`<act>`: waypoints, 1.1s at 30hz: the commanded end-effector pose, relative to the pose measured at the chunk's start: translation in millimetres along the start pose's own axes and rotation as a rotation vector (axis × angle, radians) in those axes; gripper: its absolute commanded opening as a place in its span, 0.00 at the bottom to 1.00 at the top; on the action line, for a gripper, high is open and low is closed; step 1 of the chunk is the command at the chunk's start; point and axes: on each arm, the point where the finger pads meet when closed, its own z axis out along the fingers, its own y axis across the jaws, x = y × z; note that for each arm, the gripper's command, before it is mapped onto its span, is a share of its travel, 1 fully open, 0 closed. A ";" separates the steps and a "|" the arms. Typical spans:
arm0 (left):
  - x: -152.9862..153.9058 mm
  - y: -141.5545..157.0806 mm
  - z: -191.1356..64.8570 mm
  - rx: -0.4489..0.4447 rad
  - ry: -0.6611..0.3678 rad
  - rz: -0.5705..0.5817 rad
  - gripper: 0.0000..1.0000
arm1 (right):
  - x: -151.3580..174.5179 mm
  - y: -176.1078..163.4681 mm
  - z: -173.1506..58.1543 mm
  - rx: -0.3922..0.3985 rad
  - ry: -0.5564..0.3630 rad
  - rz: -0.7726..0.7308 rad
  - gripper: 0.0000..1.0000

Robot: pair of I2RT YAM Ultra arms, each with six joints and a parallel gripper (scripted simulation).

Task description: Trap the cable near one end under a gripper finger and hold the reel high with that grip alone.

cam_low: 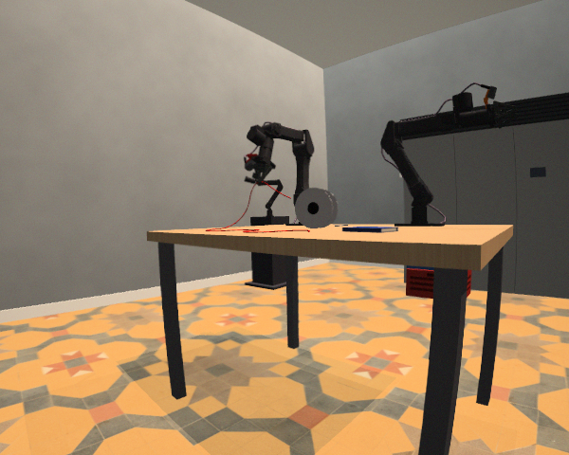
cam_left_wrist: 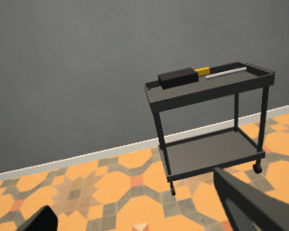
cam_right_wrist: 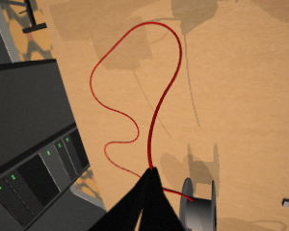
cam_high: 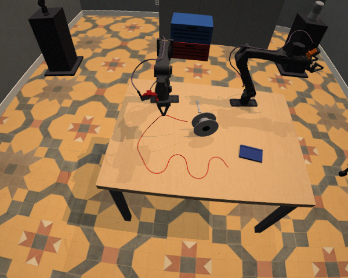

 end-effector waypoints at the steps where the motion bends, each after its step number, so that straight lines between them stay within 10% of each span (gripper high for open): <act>1: 12.3 3.1 2.0 -0.005 0.032 -0.010 1.00 | -5.3 -1.4 -5.9 -0.014 -0.009 -0.001 0.00; 33: 12.3 3.1 2.0 -0.005 0.032 -0.010 1.00 | 2.3 8.7 -9.9 -0.022 -0.009 -0.027 0.00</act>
